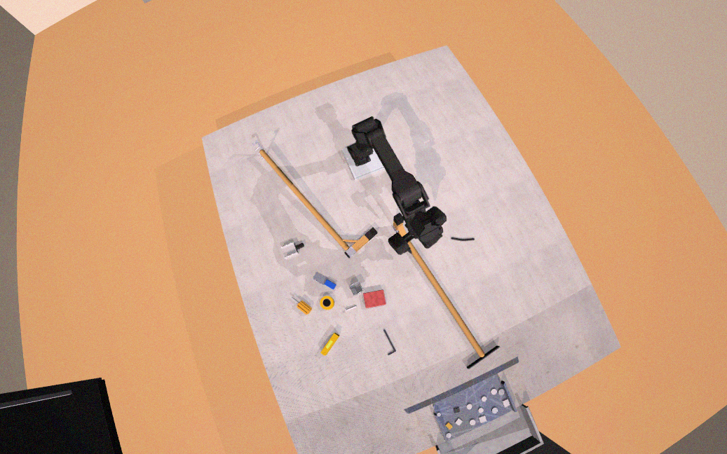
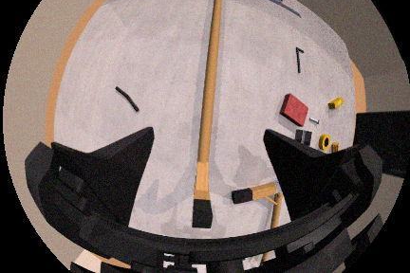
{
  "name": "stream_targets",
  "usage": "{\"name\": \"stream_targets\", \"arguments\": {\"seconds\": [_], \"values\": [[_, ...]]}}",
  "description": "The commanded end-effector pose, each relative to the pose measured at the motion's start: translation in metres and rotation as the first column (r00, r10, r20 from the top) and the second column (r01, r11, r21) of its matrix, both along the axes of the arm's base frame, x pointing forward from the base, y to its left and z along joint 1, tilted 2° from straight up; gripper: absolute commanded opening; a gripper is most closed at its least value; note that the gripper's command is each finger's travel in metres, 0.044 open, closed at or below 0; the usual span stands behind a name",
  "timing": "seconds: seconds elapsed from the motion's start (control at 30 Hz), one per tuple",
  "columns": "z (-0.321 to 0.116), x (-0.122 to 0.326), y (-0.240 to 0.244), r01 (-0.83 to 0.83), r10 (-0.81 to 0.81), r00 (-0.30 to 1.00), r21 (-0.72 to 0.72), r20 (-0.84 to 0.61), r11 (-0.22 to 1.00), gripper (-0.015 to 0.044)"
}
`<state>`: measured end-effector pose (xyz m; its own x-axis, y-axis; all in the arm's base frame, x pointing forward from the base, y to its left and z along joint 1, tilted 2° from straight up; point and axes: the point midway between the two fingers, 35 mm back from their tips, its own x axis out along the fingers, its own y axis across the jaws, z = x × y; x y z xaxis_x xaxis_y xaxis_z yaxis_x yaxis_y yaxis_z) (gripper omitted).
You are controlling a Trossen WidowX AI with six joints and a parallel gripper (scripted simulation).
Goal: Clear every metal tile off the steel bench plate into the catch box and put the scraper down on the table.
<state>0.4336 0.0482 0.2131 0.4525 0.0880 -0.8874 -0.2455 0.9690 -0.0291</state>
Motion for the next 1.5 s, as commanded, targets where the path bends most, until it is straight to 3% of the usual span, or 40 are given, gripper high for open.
{"name": "stream_targets", "arguments": {"seconds": [0.0,1.47], "values": [[0.007,-0.009,-0.002,0.003,-0.003,1.0,0.008,0.02,1.0,0.044],[0.01,-0.114,-0.024,0.041,-0.048,0.987,0.048,0.155,0.998,0.044]]}}
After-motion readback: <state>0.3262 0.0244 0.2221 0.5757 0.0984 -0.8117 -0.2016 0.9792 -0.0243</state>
